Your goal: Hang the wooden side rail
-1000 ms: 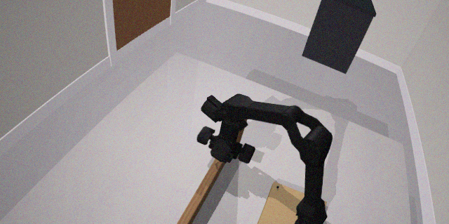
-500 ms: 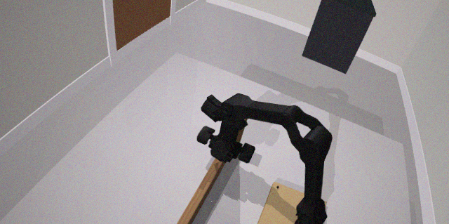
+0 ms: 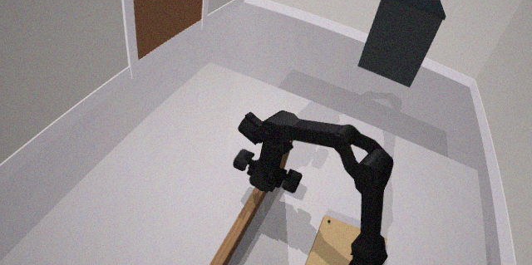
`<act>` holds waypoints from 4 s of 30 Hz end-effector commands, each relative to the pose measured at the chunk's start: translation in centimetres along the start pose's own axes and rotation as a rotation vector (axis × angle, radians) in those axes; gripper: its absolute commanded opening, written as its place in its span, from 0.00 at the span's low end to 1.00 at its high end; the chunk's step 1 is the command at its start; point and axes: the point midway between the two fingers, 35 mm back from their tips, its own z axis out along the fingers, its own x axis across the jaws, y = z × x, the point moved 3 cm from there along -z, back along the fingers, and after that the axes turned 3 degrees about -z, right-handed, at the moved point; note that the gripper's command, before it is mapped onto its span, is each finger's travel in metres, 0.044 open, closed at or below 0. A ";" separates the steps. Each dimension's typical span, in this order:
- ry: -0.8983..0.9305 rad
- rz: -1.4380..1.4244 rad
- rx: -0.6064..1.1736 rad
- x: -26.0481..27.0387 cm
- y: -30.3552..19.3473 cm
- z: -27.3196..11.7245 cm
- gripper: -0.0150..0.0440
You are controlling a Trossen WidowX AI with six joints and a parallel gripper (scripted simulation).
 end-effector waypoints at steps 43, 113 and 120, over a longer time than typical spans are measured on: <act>-0.005 -0.003 0.007 -0.1 -0.1 0.7 0.25; -0.005 -0.003 0.004 -0.2 3.0 -2.8 1.00; -0.012 -0.016 0.005 -0.4 2.7 -3.0 1.00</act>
